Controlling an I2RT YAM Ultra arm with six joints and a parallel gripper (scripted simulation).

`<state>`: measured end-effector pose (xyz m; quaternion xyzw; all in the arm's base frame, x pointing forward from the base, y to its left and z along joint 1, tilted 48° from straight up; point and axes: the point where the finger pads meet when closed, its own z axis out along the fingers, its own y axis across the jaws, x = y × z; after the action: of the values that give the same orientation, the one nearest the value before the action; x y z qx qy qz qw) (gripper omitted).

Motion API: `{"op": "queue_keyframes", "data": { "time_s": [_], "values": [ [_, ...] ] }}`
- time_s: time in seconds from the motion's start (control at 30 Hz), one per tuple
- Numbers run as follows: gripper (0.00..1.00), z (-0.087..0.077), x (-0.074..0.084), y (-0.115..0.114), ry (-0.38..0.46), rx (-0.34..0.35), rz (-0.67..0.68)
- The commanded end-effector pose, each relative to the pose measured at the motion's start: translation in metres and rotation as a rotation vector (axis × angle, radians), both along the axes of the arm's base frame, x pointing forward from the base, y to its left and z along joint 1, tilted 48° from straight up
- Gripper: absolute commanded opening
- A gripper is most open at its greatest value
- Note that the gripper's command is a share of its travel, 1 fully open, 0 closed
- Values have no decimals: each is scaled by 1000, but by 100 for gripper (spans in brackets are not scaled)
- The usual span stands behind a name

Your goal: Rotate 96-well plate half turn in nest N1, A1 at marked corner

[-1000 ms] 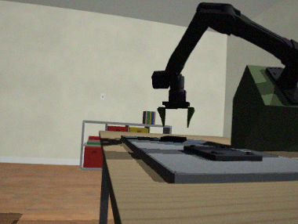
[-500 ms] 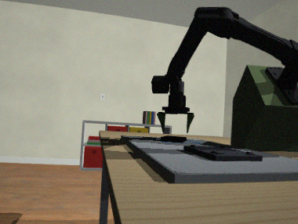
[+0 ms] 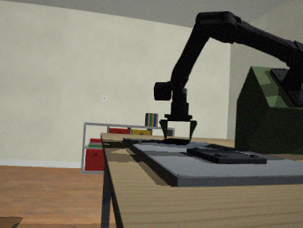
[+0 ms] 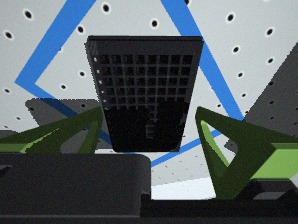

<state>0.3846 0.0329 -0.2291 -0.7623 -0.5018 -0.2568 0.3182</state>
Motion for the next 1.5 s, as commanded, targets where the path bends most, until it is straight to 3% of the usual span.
{"op": "queue_keyframes", "data": {
  "time_s": [0.0,0.8,0.83,1.47],
  "values": [
    [100,0,7,-6,-11,-7,-28],
    [100,-7,8,2,-11,-7,-28],
    [0,-7,8,2,-11,-7,-28],
    [0,-7,8,2,-11,-7,-28]
  ]
}}
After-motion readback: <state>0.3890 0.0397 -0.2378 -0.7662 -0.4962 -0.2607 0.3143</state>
